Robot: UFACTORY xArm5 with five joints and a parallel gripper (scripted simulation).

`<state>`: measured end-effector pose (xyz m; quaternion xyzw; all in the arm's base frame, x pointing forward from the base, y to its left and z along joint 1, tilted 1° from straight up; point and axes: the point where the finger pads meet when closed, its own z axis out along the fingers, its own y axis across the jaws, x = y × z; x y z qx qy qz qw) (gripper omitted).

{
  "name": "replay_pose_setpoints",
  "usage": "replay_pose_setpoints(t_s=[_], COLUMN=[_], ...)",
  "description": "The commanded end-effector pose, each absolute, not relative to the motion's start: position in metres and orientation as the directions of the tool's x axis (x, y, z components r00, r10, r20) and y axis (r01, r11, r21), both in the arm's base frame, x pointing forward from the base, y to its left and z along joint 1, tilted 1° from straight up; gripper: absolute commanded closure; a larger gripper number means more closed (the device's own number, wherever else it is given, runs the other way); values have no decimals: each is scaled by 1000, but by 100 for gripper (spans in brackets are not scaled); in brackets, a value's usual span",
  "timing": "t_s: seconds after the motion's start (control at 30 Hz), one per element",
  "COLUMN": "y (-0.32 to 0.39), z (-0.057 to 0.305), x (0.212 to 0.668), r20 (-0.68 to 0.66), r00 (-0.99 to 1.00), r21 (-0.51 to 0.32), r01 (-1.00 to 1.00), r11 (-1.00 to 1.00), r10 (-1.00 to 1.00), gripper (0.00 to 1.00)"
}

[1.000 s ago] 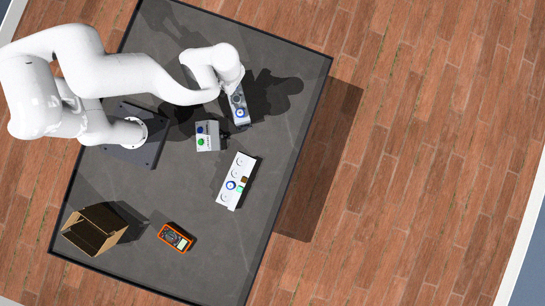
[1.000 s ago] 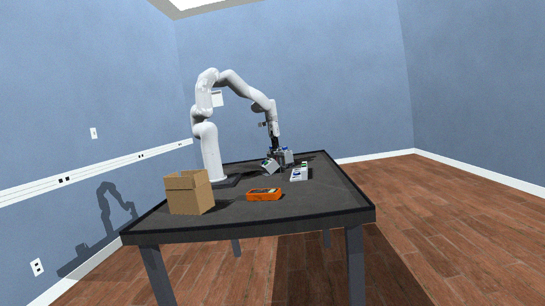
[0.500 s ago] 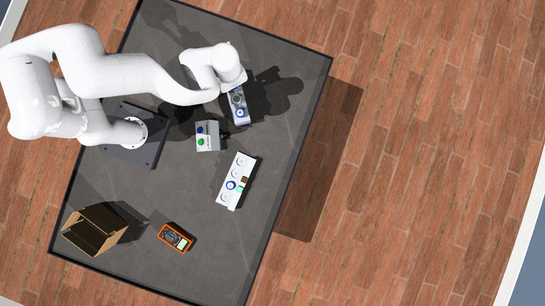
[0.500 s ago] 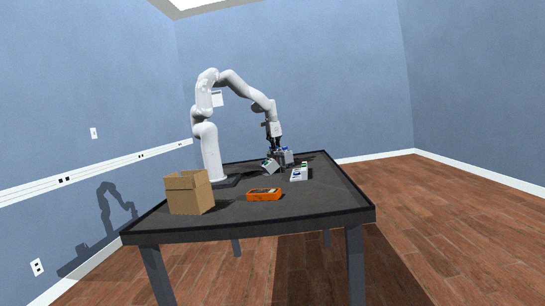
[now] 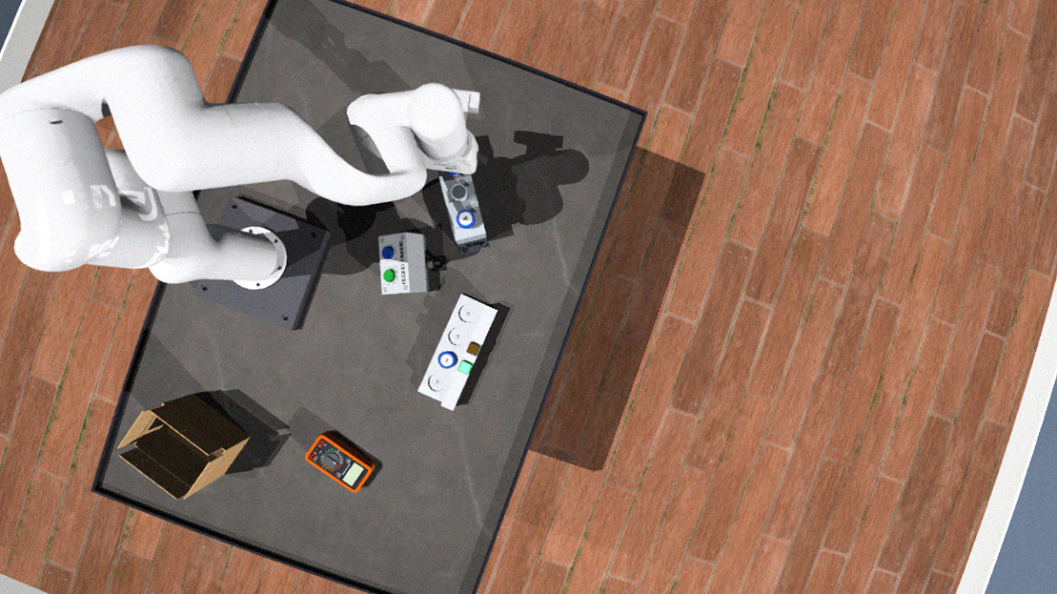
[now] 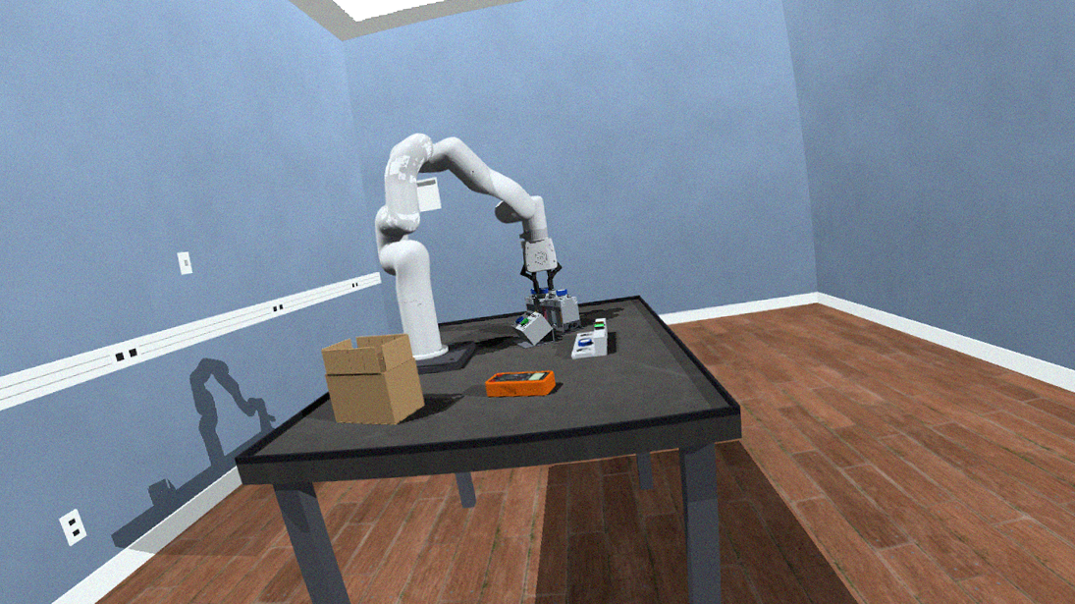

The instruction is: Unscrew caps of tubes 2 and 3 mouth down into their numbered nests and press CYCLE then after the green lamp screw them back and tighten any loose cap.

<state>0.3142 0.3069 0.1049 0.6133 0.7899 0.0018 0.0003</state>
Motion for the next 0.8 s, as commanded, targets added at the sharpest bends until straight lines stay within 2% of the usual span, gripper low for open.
replay_pose_setpoints(t_s=[0.0, 0.1, 0.4, 0.43, 0.77], y=[308, 308, 308, 308, 308], z=[105, 105, 105, 105, 105], x=[315, 315, 315, 315, 315], r20=[-5, -4, -4, -4, -4], r00=[28, 149, 149, 149, 149], r21=[13, 13, 13, 13, 13], r01=[1000, 989, 989, 989, 989], r11=[-28, -149, -149, -149, -149], r10=[1000, 989, 989, 989, 989], gripper=[100, 100, 100, 54, 54])
